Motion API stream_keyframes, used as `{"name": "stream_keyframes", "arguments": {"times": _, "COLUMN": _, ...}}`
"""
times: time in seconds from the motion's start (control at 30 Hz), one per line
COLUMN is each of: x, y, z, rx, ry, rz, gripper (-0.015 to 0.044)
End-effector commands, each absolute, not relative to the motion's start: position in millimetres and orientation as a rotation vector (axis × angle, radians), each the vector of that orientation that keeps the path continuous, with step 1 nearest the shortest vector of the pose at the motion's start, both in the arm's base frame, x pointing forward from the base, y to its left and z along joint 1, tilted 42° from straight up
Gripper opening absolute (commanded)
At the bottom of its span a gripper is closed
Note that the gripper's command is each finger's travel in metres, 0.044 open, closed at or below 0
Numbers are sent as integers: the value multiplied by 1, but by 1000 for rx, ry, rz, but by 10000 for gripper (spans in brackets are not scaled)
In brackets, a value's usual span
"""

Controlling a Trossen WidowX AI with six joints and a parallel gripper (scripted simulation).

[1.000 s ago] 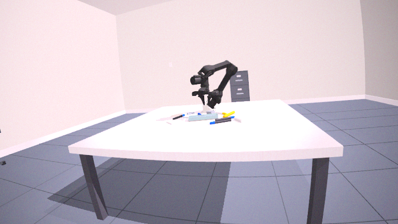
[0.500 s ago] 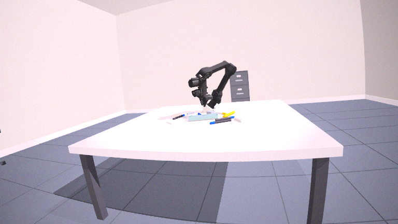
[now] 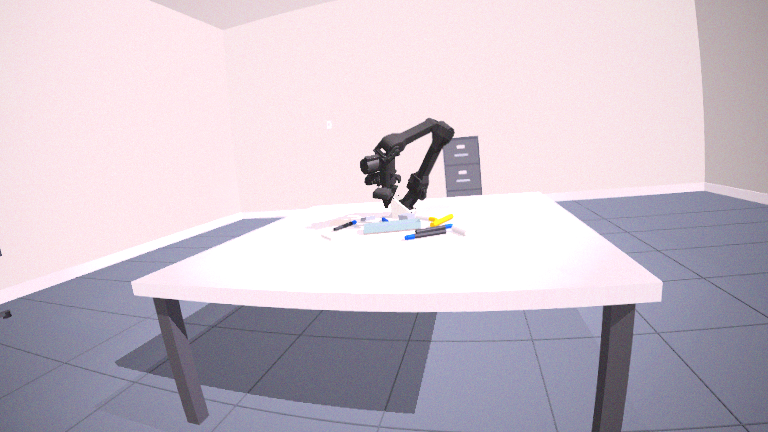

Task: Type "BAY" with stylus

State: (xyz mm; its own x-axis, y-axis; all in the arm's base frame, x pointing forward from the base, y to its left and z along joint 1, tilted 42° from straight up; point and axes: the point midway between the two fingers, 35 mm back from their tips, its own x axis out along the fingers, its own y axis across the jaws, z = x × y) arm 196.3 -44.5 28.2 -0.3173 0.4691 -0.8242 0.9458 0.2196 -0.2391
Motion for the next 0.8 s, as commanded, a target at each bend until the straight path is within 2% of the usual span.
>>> {"name": "stream_keyframes", "arguments": {"times": 0.0, "x": 169, "y": -60, "z": 4, "rx": 1517, "ry": 1457, "rz": -2057, "gripper": 150}}
{"name": "stream_keyframes", "arguments": {"times": 0.13, "x": 166, "y": -62, "z": 2, "rx": 1548, "ry": 1314, "rz": -2235, "gripper": 150}}
{"name": "stream_keyframes", "arguments": {"times": 0.77, "x": 166, "y": -62, "z": 2, "rx": 1548, "ry": 1309, "rz": -2240, "gripper": 150}}
